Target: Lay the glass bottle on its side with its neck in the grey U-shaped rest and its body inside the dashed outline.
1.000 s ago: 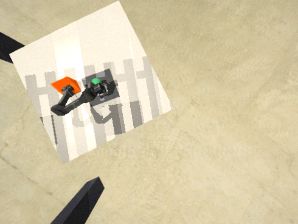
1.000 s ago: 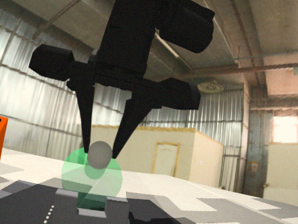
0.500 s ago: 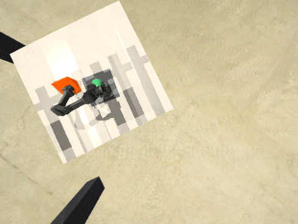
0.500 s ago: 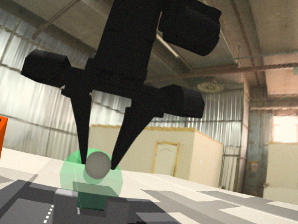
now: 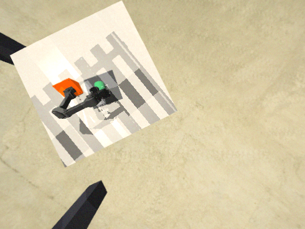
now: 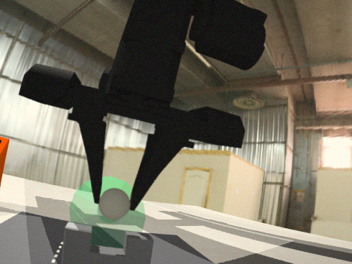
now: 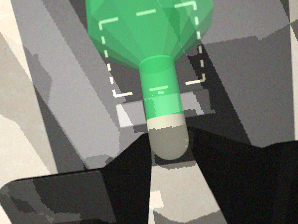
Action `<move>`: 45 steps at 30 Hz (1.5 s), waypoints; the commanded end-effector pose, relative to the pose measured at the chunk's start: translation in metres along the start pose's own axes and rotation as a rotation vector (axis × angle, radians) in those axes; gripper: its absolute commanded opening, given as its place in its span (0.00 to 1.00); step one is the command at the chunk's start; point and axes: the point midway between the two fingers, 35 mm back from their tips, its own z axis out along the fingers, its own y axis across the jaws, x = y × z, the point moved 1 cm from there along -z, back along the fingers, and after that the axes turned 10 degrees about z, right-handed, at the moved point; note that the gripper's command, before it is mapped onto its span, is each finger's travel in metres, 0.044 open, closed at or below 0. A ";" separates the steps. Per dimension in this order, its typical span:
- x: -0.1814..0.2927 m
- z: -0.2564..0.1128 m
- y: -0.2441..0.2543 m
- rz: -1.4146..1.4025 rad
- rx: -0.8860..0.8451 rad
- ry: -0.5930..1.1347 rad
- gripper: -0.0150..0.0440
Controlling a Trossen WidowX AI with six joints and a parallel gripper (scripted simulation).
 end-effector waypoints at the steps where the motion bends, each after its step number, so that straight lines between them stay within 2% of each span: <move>1: 0.001 0.002 0.000 -0.003 0.001 -0.001 0.44; 45: 0.017 0.023 -0.005 0.027 -0.010 0.013 0.44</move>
